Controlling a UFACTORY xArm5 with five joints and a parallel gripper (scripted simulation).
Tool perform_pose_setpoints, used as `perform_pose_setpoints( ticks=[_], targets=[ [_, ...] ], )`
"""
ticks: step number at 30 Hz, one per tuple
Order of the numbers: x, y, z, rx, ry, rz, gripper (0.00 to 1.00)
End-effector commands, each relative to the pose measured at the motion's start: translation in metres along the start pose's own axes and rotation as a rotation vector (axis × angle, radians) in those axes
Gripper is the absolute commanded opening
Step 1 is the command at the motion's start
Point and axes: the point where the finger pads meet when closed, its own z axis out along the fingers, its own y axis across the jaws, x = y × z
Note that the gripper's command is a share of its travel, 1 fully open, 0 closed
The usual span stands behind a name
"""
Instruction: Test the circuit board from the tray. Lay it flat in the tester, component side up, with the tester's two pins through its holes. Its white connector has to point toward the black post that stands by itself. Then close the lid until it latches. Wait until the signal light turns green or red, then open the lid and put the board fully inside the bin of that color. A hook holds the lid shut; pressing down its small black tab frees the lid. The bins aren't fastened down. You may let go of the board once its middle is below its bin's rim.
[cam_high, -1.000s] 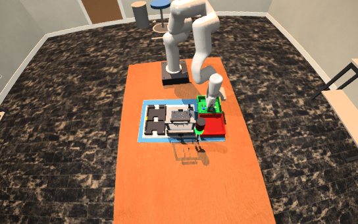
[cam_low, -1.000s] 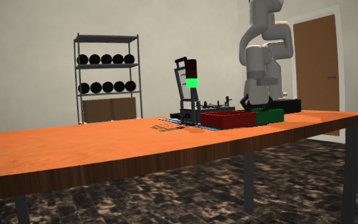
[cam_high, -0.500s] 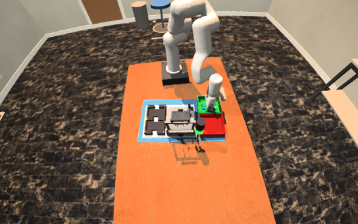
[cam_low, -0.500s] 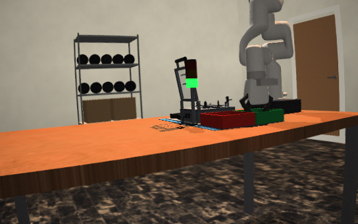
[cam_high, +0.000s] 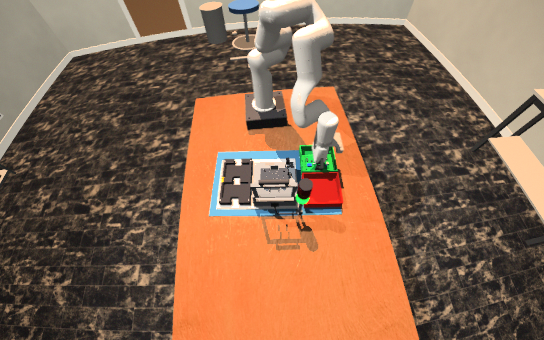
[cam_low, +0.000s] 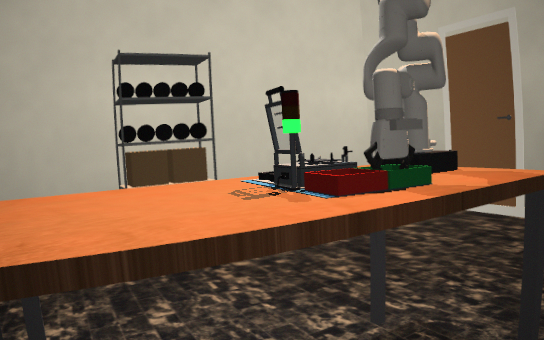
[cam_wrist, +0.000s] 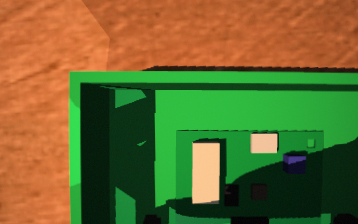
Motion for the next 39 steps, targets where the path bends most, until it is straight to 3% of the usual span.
perform_pose_setpoints(
  ticks=[1, 19, 24, 32, 34, 39],
  targets=[
    [0.001, 0.001, -0.001, -0.003, 0.002, 0.0, 1.0],
    [0.001, 0.001, -0.011, -0.003, 0.002, 0.0, 1.0],
    [0.001, 0.001, -0.035, -0.003, 0.002, 0.0, 1.0],
    [0.001, 0.001, -0.092, -0.003, 0.002, 0.0, 1.0],
    [0.001, 0.001, -0.092, -0.003, 0.002, 0.0, 1.0],
    [0.001, 0.001, -0.122, -0.003, 0.002, 0.0, 1.0]
  ],
)
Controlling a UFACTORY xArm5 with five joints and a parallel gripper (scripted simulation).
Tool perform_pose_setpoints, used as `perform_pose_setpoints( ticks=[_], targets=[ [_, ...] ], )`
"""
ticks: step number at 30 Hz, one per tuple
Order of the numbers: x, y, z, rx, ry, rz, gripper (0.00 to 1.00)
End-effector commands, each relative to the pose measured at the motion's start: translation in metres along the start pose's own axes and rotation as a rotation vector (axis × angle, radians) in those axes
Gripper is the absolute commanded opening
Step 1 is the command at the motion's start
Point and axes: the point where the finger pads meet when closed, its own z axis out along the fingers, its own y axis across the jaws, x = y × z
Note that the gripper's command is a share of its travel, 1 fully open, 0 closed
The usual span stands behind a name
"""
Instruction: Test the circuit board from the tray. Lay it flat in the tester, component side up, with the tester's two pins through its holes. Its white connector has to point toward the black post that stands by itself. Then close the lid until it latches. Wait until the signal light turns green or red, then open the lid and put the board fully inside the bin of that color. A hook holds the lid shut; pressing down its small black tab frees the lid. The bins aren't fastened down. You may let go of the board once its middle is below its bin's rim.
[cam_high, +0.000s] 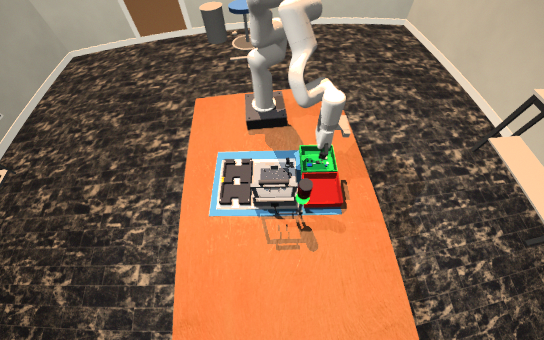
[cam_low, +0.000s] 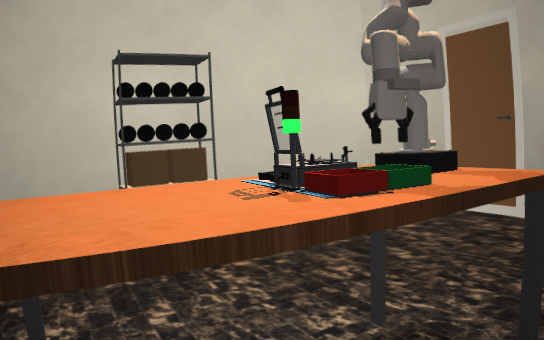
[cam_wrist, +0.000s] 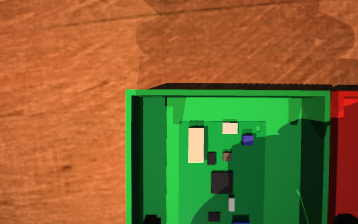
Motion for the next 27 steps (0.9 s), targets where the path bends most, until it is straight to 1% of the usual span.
perform_pose_setpoints(
  ticks=[1, 4, 7, 27],
  targets=[
    [0.001, 0.001, -0.024, -0.004, 0.003, 0.0, 1.0],
    [0.001, 0.001, -0.034, -0.004, 0.003, 0.0, 1.0],
    [0.001, 0.001, -0.038, -0.004, 0.003, 0.0, 1.0],
    [0.001, 0.001, -0.039, -0.004, 0.003, 0.0, 1.0]
  ],
)
